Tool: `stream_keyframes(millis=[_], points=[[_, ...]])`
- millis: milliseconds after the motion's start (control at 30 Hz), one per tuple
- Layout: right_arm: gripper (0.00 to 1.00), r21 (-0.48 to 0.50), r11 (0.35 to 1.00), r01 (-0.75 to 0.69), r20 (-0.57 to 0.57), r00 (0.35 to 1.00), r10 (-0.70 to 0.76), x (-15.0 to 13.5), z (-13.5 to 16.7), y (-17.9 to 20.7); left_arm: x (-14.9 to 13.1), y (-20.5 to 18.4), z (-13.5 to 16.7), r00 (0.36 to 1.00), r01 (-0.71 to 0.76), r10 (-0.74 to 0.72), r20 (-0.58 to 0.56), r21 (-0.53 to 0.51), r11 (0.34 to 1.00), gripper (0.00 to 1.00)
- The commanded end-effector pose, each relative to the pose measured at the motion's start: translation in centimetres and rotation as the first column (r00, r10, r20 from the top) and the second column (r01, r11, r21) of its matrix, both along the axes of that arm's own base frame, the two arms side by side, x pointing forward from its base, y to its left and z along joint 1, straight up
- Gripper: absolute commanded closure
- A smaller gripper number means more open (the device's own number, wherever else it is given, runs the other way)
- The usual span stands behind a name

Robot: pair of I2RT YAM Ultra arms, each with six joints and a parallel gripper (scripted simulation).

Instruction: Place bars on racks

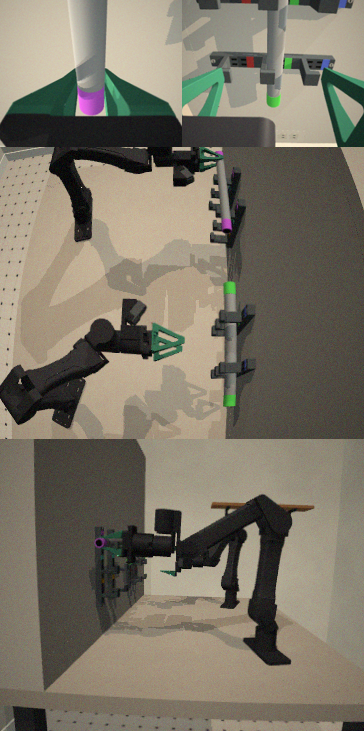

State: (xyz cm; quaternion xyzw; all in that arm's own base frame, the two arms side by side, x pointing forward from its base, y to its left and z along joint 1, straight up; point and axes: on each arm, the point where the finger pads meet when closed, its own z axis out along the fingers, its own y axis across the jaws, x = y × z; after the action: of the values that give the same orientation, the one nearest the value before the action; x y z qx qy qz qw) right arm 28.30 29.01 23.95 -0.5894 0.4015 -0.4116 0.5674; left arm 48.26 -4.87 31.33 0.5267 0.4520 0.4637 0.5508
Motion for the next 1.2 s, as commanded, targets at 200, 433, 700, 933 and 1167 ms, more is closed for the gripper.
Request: stream_keyframes(millis=[200, 433, 700, 933, 1167], points=[[0.00, 0.034, 0.999, 0.002, 0.008, 1.000, -0.002, 0.06, 0.85, -0.49, 0.12, 0.08, -1.82, 0.999, 0.002, -0.002, -0.044, -0.015, 1.000, 1.00], [0.00, 0.034, 0.999, 0.002, 0.008, 1.000, -0.002, 0.06, 0.85, -0.49, 0.12, 0.08, -1.94, 0.999, 0.002, -0.002, -0.044, -0.015, 1.000, 1.00], [0.00, 0.034, 0.999, 0.002, 0.008, 1.000, -0.002, 0.06, 0.85, -0.49, 0.12, 0.08, -2.04, 0.999, 0.001, -0.002, -0.045, -0.017, 1.000, 1.00], [0.00, 0.034, 0.999, 0.002, 0.008, 1.000, -0.002, 0.06, 0.85, -0.49, 0.12, 0.08, -2.10, 0.999, 0.001, -0.002, -0.045, -0.017, 1.000, 1.00], [0.00, 0.034, 0.999, 0.002, 0.008, 1.000, -0.002, 0.06, 0.85, -0.49, 0.12, 0.08, -2.15, 0.999, 0.001, -0.002, -0.045, -0.017, 1.000, 1.00]])
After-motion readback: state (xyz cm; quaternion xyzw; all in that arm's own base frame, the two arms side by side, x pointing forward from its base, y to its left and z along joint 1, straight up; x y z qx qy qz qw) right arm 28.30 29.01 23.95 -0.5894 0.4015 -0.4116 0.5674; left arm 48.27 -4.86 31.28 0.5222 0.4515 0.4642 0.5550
